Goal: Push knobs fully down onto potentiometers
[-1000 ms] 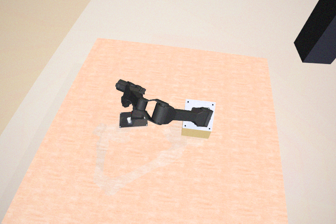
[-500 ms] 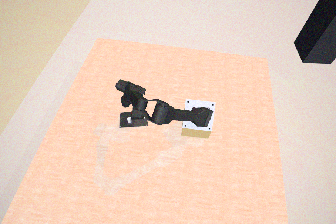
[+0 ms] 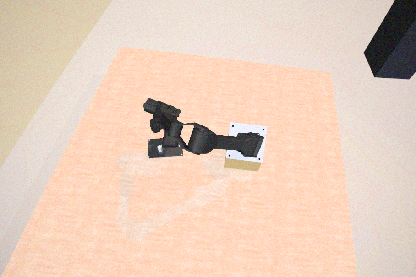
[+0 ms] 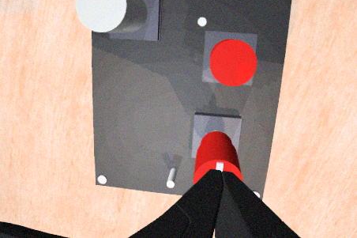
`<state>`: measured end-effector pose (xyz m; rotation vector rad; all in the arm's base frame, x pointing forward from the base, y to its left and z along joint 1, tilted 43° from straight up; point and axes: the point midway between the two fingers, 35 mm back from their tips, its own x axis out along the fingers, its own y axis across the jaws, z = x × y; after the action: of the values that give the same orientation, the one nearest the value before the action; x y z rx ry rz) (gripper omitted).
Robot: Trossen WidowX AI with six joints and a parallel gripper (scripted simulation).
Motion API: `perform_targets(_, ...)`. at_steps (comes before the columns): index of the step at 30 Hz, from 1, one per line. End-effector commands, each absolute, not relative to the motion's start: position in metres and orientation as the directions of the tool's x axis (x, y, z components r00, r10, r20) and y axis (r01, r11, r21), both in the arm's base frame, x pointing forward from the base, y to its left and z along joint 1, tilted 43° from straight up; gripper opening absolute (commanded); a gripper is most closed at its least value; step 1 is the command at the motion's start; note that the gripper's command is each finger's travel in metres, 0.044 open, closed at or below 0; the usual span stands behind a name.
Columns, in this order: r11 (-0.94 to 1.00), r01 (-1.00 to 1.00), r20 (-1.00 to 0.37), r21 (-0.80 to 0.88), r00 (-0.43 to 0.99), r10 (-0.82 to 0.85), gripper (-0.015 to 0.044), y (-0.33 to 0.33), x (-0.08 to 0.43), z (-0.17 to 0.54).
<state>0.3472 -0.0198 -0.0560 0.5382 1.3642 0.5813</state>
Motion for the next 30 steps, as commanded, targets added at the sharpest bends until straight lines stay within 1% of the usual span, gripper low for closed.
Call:
perform_targets(1,0.741,-0.089,-0.735,0.666,0.094,0.672,0.0000,-0.0077,0.3499,-0.0666)
perform_targets(30,0.741,-0.089,-0.735,0.666,0.094,0.672,0.0000,-0.0057,0.3502,-0.0687)
